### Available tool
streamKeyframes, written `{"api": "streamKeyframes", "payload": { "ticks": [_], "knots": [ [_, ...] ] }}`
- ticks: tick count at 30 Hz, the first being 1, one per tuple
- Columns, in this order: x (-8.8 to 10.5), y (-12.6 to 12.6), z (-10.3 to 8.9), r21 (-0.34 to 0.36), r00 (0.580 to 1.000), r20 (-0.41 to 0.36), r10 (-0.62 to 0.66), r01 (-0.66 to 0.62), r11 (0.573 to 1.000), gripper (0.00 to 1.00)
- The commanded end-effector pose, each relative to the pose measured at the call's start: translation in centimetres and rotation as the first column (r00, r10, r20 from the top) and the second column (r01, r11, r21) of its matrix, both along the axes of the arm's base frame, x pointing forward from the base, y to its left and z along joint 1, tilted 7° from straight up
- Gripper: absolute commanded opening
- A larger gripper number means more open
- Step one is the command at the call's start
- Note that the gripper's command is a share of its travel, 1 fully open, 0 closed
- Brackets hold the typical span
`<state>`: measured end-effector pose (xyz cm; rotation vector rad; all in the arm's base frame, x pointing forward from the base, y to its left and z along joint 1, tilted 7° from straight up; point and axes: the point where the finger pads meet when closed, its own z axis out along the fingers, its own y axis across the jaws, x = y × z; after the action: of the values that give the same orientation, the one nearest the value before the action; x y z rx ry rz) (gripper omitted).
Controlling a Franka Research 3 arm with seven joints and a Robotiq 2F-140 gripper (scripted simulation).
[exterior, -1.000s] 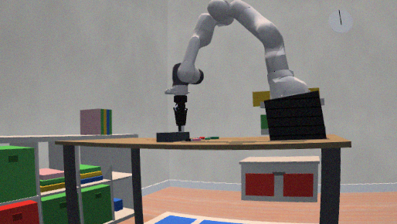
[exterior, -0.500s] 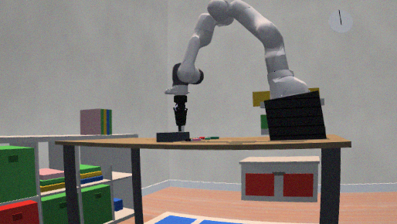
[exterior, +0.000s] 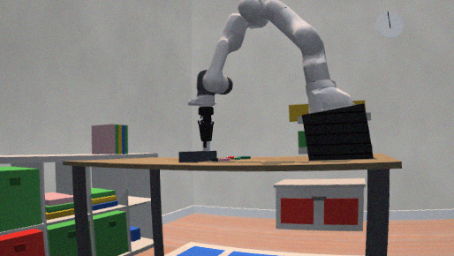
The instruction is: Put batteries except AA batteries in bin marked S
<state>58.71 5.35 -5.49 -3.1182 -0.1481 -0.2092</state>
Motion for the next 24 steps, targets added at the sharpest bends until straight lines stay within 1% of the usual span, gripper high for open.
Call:
{"api": "streamKeyframes", "payload": {
  "ticks": [1,3,13,18,20,23,24],
  "knots": [
    [-0.3,-0.1,0.4,0.0,1.0,-0.006,-0.002,0.002,1.0,0.05],
    [-0.3,-0.1,0.4,0.0,1.0,-0.006,-0.002,0.002,1.0,0.05],
    [-0.4,-0.1,1.7,0.0,1.0,-0.006,-0.002,0.002,1.0,0.05],
    [-0.7,-0.1,3.7,0.0,1.0,-0.006,-0.002,0.002,1.0,0.05],
    [-0.7,-0.1,3.7,0.0,1.0,-0.006,-0.002,0.002,1.0,0.05],
    [-0.8,-0.2,4.8,0.0,1.0,-0.006,-0.002,0.002,1.0,0.05],
    [-0.8,-0.2,4.8,0.0,1.0,-0.006,-0.002,0.002,1.0,0.05]
  ]
}}
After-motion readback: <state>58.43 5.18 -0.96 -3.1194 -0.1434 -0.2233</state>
